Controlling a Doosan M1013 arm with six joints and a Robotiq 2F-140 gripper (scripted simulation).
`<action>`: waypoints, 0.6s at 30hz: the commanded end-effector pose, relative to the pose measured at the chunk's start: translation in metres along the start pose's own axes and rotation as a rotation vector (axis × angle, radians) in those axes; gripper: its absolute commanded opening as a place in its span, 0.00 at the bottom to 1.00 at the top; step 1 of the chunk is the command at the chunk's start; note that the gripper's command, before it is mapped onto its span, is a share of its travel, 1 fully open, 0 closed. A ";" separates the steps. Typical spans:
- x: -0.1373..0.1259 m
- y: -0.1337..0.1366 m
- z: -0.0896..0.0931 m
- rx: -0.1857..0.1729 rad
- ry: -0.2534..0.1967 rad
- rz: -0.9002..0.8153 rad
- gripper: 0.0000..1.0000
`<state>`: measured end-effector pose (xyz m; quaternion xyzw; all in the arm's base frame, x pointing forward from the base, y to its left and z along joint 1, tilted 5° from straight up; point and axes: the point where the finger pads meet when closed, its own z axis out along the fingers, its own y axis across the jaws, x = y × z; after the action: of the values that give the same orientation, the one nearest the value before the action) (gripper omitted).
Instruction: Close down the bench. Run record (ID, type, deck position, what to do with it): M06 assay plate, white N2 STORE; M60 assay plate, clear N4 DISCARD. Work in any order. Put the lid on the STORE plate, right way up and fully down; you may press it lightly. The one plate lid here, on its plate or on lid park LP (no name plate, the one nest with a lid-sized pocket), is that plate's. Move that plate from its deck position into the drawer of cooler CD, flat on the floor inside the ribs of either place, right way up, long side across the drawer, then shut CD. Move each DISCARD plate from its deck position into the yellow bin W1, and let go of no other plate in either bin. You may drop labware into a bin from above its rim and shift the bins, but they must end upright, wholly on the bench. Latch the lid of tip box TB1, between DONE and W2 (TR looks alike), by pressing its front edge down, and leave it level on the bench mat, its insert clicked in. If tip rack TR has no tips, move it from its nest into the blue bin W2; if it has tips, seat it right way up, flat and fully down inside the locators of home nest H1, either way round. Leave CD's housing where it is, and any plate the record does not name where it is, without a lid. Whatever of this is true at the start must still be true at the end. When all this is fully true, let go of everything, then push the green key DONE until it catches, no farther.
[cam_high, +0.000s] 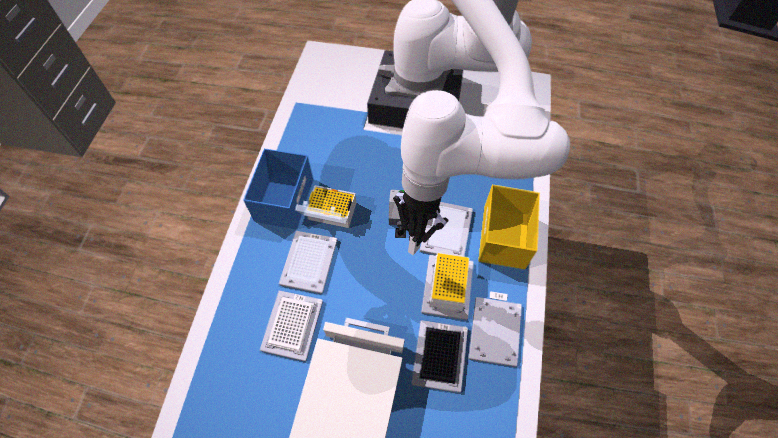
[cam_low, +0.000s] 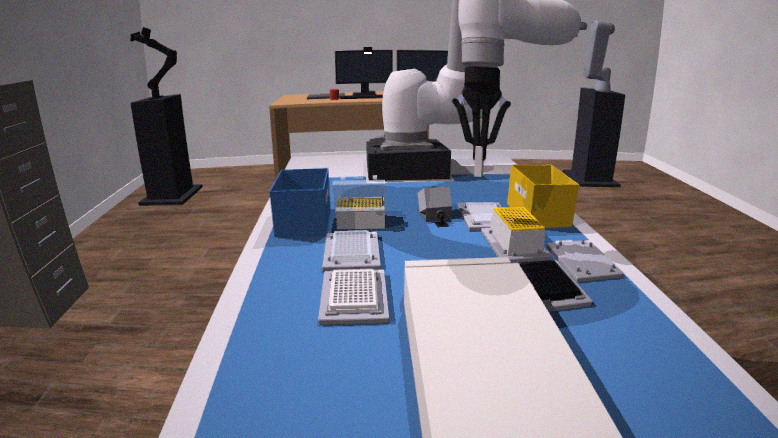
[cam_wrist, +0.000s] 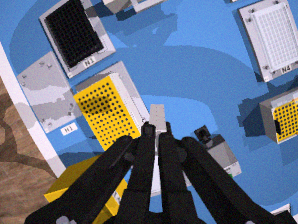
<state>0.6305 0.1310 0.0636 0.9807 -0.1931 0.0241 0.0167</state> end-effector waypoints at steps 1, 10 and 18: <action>0.005 0.017 -0.010 -0.006 -0.023 -0.079 0.00; 0.011 0.042 -0.024 -0.013 -0.055 -0.204 0.00; 0.016 0.070 -0.042 -0.013 -0.098 -0.362 0.00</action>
<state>0.6193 0.0713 0.1017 0.9987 -0.0423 -0.0196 0.0209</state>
